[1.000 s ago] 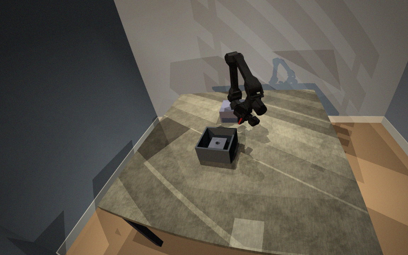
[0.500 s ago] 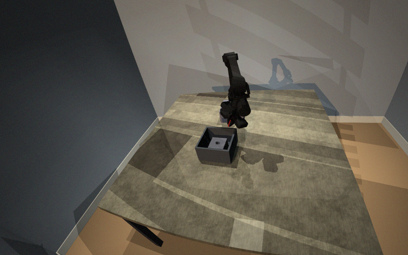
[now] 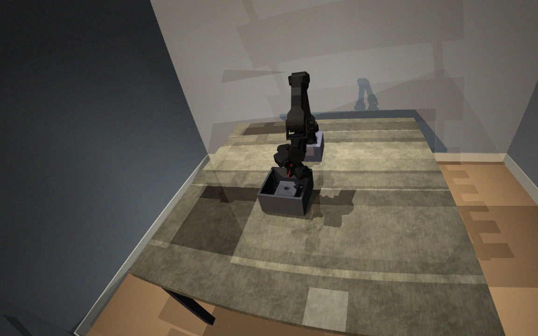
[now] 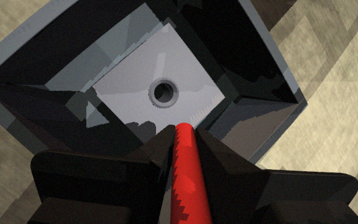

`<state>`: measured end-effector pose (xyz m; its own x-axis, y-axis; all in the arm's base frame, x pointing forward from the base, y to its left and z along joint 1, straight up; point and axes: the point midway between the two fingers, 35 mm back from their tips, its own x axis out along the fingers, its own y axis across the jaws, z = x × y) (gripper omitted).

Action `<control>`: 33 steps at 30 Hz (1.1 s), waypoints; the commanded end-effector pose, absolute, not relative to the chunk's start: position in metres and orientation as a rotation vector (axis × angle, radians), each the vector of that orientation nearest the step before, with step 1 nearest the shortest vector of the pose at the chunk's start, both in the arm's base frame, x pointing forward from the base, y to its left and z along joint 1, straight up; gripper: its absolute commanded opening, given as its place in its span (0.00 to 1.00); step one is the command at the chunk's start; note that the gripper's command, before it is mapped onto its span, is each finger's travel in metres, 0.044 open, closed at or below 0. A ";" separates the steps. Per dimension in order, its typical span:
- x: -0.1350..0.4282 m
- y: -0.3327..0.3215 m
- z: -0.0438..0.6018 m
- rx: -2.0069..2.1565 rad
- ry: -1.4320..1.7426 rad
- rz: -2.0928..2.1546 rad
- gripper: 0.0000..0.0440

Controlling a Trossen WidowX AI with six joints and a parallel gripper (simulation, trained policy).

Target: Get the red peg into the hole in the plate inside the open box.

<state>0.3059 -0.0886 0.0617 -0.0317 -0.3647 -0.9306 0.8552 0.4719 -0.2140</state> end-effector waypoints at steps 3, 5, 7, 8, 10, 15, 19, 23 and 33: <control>0.318 -0.106 0.045 0.518 1.264 -0.988 0.00; 0.321 -0.109 0.039 0.520 1.273 -0.965 0.00; 0.323 -0.111 0.033 0.518 1.287 -0.939 0.00; 0.323 -0.112 0.030 0.517 1.297 -0.926 0.01; 0.323 -0.112 0.023 0.514 1.320 -0.902 0.08; 0.323 -0.115 0.008 0.515 1.365 -0.859 0.34; 0.329 -0.122 0.007 0.498 1.371 -0.825 0.37; 0.340 -0.125 0.011 0.500 1.371 -0.796 0.51; 0.379 -0.130 0.024 0.558 1.359 -0.719 1.00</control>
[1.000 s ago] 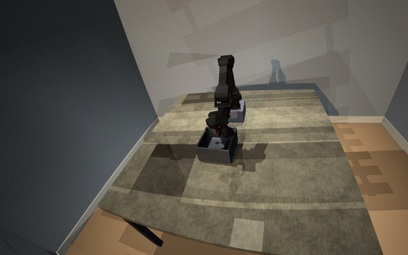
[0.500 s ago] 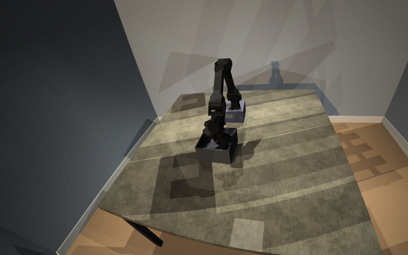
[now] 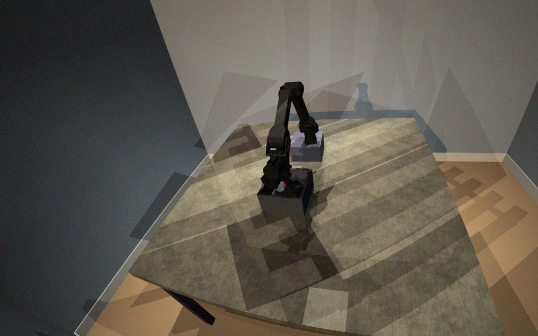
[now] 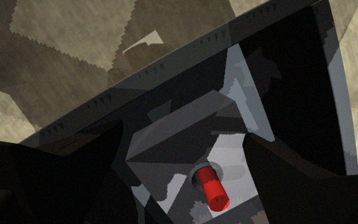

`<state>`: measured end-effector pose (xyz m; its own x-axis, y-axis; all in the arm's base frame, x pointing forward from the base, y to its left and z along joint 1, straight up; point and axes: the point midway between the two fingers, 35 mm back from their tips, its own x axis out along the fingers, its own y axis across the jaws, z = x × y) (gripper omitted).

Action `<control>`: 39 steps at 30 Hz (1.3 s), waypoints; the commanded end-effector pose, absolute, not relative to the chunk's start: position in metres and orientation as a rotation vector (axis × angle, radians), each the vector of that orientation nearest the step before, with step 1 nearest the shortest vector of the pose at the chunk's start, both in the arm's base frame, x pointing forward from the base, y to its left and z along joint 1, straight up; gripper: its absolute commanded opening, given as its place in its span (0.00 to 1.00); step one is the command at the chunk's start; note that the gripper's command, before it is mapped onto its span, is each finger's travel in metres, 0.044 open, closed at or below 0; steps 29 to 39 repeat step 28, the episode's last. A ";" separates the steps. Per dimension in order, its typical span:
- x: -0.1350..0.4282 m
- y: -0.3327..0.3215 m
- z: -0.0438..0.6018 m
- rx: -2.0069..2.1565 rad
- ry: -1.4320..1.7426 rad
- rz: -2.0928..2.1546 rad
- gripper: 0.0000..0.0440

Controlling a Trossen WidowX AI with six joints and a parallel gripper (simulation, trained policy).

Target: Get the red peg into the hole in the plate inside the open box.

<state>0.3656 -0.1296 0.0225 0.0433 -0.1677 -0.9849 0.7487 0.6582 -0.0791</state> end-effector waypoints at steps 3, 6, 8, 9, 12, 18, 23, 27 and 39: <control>0.395 -0.128 0.031 0.585 1.339 -0.683 1.00; 0.410 -0.126 0.040 0.603 1.315 -0.647 1.00; 0.420 -0.125 0.045 0.613 1.297 -0.623 1.00; 0.425 -0.124 0.048 0.618 1.288 -0.612 1.00; 0.427 -0.124 0.049 0.619 1.284 -0.608 1.00; 0.427 -0.124 0.049 0.619 1.283 -0.607 1.00; 0.427 -0.124 0.049 0.619 1.283 -0.606 1.00; 0.428 -0.124 0.049 0.619 1.281 -0.605 1.00; 0.428 -0.124 0.049 0.619 1.281 -0.604 1.00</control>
